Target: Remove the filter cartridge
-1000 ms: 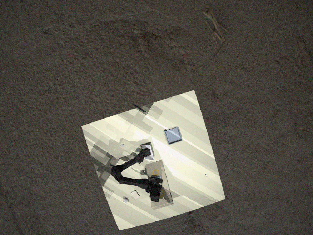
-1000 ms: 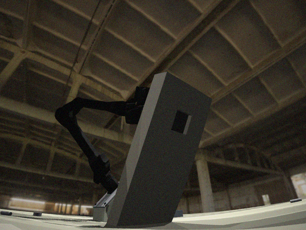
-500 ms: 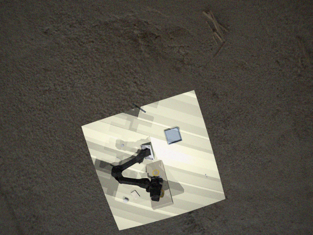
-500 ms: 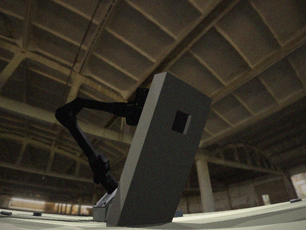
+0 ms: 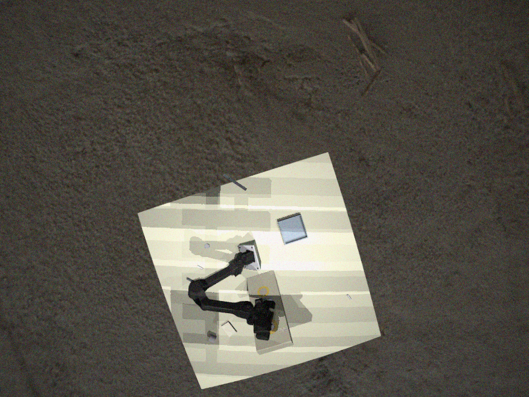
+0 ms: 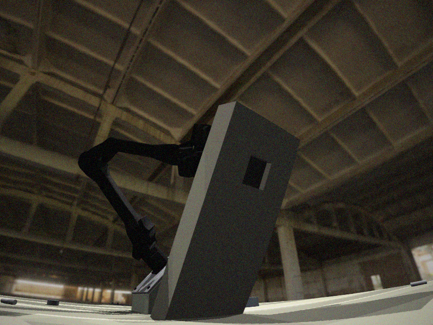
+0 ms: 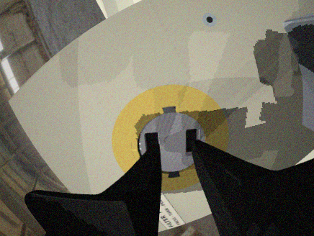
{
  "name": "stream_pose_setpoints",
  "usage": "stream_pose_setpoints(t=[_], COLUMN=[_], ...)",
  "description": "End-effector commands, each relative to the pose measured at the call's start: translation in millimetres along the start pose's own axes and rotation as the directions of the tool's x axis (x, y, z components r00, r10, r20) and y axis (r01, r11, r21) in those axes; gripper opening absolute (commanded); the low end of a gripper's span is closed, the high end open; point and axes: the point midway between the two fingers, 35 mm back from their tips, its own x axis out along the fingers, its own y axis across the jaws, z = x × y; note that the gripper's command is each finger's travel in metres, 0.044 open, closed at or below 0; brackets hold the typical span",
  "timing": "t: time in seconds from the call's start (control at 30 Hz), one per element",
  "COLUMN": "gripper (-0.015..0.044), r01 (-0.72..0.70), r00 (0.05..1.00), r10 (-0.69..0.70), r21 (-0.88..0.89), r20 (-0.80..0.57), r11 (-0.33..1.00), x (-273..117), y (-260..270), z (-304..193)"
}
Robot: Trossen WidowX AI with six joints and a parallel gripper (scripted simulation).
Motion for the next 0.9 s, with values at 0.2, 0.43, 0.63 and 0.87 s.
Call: stream_pose_setpoints(t=[0.2, 0.43, 0.63, 0.87], gripper=[0.0102, 0.0102, 0.0102, 0.0102], r01=[-0.001, -0.001, -0.001, -0.001], r00=[1.0, 1.0, 1.0, 1.0], r10=[0.001, 0.001, 0.001, 0.001], r21=[0.0, 0.0, 0.0, 0.0], r20=[-0.006, -0.006, -0.006, -0.006], r11=[1.0, 1.0, 1.0, 1.0], x=[-0.1, 1.8, 2.9, 2.9], y=[4.2, 4.2, 3.5, 2.4], z=[-1.6, -1.6, -1.6, -1.5])
